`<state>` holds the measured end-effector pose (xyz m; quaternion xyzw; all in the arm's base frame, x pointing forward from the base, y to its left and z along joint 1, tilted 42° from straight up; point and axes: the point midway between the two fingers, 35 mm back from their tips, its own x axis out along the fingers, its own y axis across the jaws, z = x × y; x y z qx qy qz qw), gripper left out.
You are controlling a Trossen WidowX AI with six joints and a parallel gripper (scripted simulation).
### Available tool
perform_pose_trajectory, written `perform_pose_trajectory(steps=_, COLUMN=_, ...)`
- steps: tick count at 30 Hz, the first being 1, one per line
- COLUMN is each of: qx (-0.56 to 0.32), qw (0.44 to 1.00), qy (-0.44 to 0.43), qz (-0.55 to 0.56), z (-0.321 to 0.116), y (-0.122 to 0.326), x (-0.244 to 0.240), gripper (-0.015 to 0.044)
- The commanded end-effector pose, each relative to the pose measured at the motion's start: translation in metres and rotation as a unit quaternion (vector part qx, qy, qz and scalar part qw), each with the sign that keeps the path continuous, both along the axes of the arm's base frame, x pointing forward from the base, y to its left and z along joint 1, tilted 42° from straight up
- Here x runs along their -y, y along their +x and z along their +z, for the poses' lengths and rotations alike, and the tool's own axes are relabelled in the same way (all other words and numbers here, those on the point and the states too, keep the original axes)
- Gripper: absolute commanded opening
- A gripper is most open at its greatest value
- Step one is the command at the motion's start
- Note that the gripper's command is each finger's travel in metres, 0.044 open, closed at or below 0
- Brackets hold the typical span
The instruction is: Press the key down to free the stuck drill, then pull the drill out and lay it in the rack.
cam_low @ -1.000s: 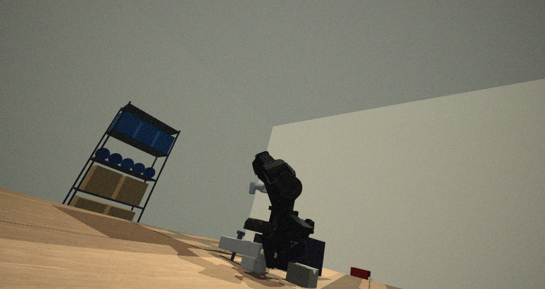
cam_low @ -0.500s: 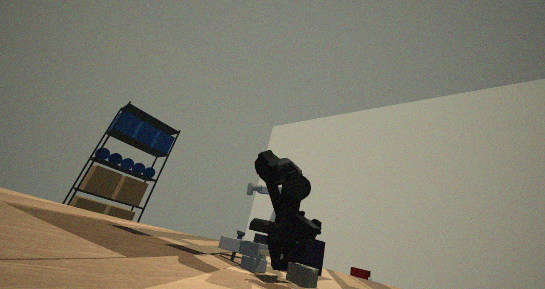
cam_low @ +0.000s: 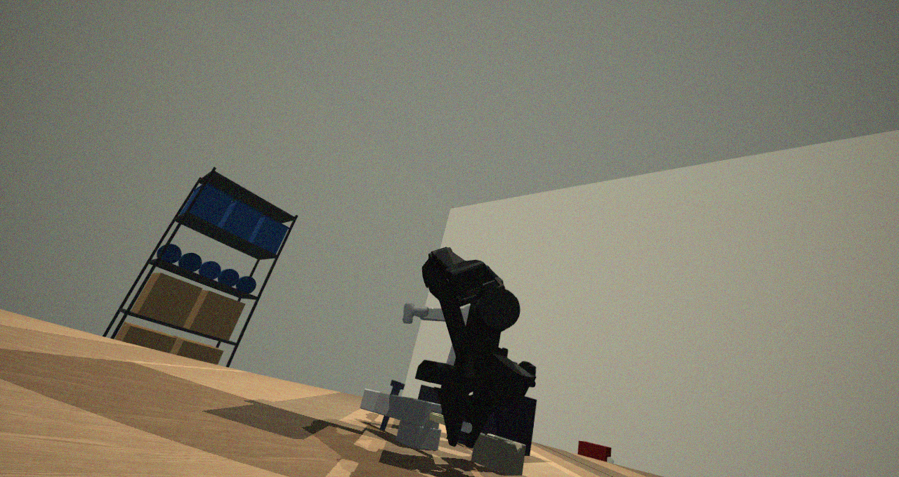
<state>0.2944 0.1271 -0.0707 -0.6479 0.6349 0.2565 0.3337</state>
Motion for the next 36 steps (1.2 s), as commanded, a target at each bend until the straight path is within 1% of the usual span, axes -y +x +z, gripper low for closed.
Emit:
perform_pose_trajectory(steps=1, qx=0.0, qw=1.0, qy=0.0, qz=0.0, z=0.0, y=0.0, x=0.0, gripper=0.0263)
perform_pose_trajectory(steps=8, qx=0.001, qw=1.0, qy=0.001, qz=0.0, z=0.001, y=0.0, x=0.004, gripper=0.044)
perform_pose_trajectory(steps=36, qx=0.001, qw=1.0, qy=0.0, qz=0.0, z=0.005, y=-0.001, x=0.018, gripper=0.044)
